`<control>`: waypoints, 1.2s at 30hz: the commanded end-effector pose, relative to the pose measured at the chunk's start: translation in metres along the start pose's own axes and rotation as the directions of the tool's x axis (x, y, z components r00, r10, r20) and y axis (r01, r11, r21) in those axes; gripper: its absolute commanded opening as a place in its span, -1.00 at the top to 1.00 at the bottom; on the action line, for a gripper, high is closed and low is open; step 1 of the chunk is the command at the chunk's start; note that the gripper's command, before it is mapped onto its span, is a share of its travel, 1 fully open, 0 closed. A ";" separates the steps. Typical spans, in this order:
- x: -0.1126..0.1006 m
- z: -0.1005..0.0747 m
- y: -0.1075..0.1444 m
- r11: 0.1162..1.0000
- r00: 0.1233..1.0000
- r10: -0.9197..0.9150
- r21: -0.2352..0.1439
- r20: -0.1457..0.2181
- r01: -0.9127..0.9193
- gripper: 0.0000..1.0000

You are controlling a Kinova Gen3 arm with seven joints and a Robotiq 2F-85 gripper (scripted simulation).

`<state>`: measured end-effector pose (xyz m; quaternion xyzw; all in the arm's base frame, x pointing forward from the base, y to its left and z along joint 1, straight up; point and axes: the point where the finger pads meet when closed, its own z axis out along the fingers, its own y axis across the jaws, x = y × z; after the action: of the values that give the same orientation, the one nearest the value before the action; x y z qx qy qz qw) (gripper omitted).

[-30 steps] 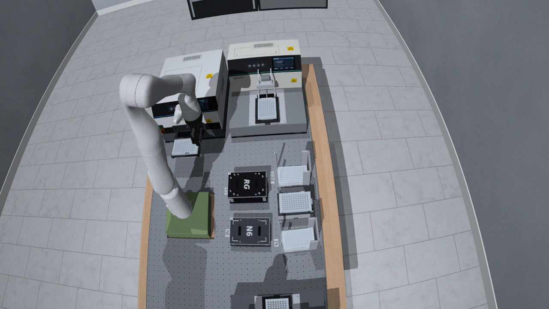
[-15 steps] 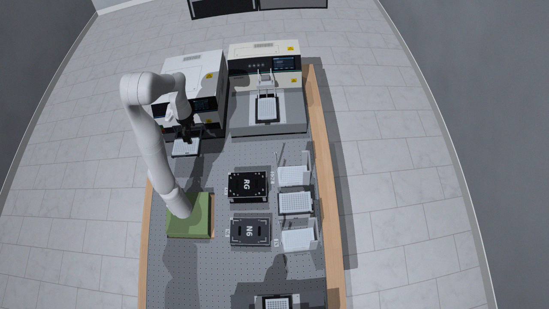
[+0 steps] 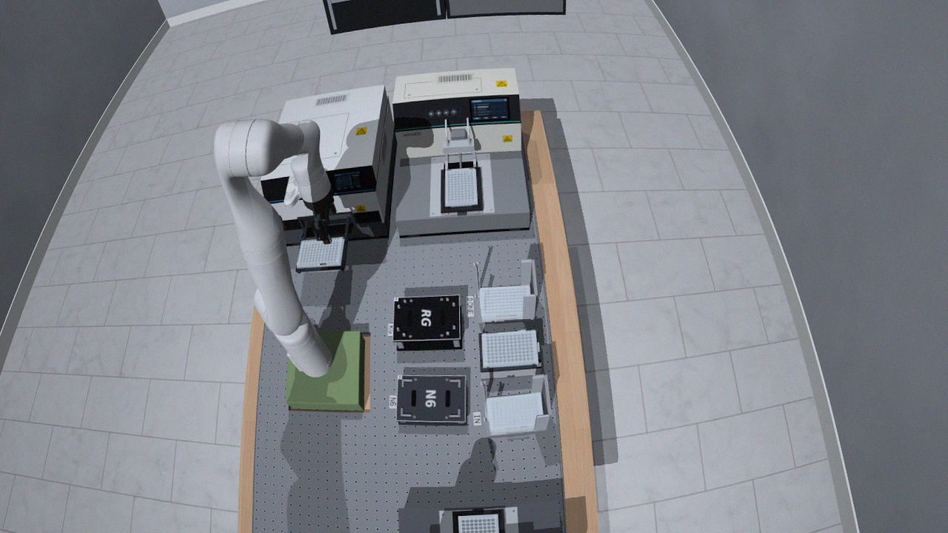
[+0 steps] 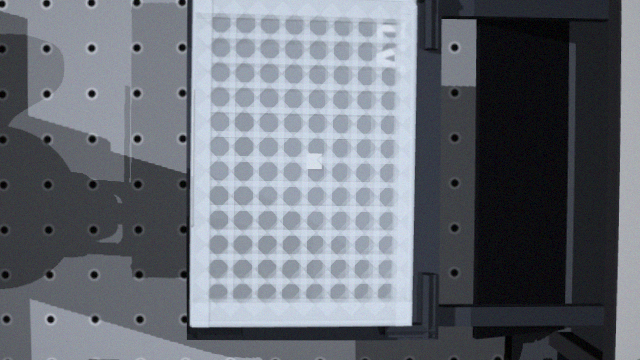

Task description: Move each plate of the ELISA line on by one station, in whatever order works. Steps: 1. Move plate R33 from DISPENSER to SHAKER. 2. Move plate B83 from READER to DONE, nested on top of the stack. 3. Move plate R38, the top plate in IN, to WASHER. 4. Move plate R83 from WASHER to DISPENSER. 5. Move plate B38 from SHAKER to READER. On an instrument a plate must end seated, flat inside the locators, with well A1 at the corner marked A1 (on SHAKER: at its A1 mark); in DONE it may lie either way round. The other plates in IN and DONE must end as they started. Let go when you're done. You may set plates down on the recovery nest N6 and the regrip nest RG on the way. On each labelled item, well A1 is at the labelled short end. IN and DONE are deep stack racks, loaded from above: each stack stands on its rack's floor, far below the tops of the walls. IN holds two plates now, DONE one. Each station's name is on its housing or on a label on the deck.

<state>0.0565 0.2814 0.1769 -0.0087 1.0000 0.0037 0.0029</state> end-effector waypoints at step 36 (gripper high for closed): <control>0.005 0.001 0.000 1.000 1.000 0.005 0.004 -0.001 -0.005 -1.00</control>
<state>0.0559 0.2814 0.1769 -0.0090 0.9999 0.0036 0.0028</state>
